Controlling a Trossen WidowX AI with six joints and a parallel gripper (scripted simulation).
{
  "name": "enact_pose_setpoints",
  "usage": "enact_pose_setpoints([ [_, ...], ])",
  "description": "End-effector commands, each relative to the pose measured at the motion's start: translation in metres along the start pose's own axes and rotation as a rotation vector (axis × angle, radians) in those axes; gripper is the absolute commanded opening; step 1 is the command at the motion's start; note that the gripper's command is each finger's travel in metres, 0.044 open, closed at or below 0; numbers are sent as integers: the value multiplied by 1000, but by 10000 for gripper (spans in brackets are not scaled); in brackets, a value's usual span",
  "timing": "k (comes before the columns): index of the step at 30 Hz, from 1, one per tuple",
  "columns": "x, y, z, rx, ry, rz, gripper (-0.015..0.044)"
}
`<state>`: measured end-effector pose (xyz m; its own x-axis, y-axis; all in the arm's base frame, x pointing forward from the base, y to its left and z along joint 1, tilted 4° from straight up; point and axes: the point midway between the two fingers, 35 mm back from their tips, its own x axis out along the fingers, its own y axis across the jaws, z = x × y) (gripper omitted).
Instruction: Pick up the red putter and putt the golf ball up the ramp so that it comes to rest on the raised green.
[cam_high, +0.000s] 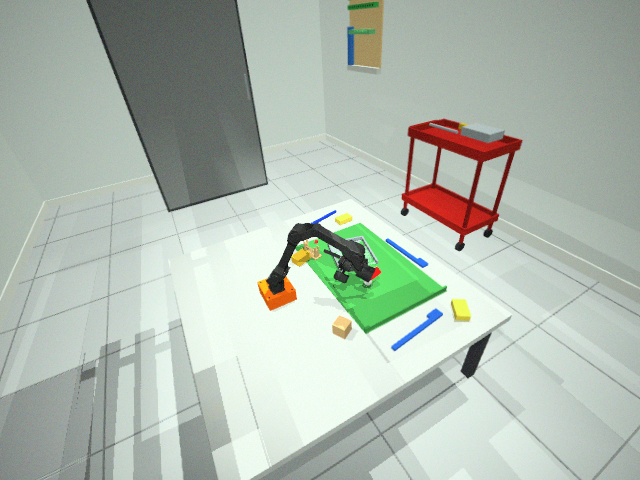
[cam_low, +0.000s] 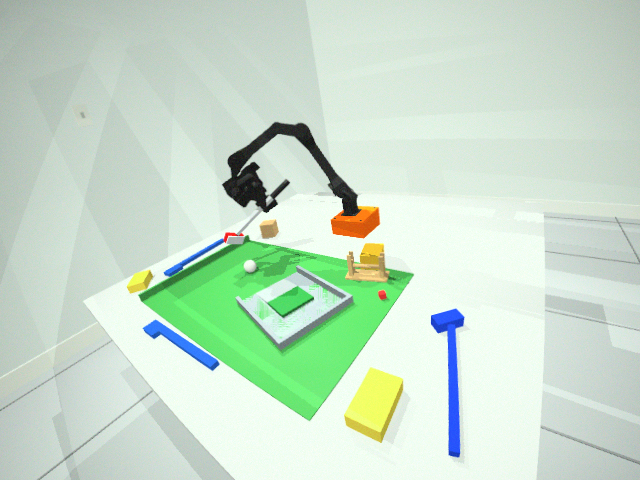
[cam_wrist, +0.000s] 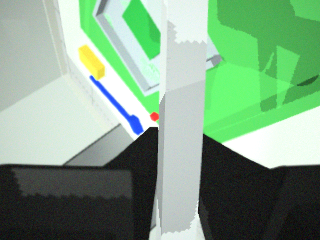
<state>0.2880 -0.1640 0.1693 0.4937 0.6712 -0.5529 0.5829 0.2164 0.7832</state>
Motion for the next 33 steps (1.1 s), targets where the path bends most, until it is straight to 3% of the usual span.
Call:
enact_pose_setpoints([
  [1,-4,2,1,19,-8,22,0],
  [33,17,-51,35,146,80,35,0],
])
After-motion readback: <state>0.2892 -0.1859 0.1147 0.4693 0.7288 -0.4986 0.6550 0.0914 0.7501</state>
